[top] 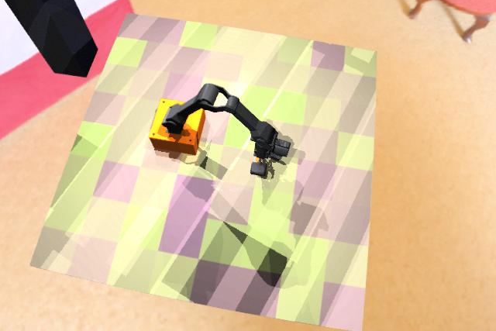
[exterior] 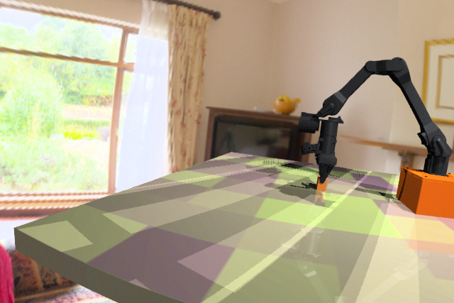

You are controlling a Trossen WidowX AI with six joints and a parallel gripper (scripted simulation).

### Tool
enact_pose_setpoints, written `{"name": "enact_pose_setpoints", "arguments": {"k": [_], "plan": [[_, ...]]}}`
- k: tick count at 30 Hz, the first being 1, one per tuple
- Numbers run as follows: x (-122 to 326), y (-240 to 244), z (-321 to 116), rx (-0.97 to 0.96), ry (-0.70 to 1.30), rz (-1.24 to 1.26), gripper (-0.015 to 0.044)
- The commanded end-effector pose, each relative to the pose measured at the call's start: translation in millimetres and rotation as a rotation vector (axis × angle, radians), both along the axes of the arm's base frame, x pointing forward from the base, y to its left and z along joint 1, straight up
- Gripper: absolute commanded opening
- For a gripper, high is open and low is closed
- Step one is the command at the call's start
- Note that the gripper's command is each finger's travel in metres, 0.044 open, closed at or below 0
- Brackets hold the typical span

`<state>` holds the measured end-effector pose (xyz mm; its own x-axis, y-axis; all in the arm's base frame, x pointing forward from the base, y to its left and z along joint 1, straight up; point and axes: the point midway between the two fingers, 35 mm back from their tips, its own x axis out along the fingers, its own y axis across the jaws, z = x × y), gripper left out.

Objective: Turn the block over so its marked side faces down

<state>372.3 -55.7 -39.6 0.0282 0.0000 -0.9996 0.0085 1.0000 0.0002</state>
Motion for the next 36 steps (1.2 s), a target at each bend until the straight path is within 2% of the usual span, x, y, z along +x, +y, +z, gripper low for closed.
{"name": "enact_pose_setpoints", "arguments": {"k": [1,4,10,36], "plan": [[-1.2,0.2,9.1,0.000,0.005,-0.003,0.0064],[-1.7,0.2,26.8,0.000,0.005,-0.003,0.0000],[-1.4,0.2,27.2,0.000,-0.005,-0.003,0.0000],[-1.4,-0.5,12.5,0.000,-0.414,-0.008,0.0000]]}}
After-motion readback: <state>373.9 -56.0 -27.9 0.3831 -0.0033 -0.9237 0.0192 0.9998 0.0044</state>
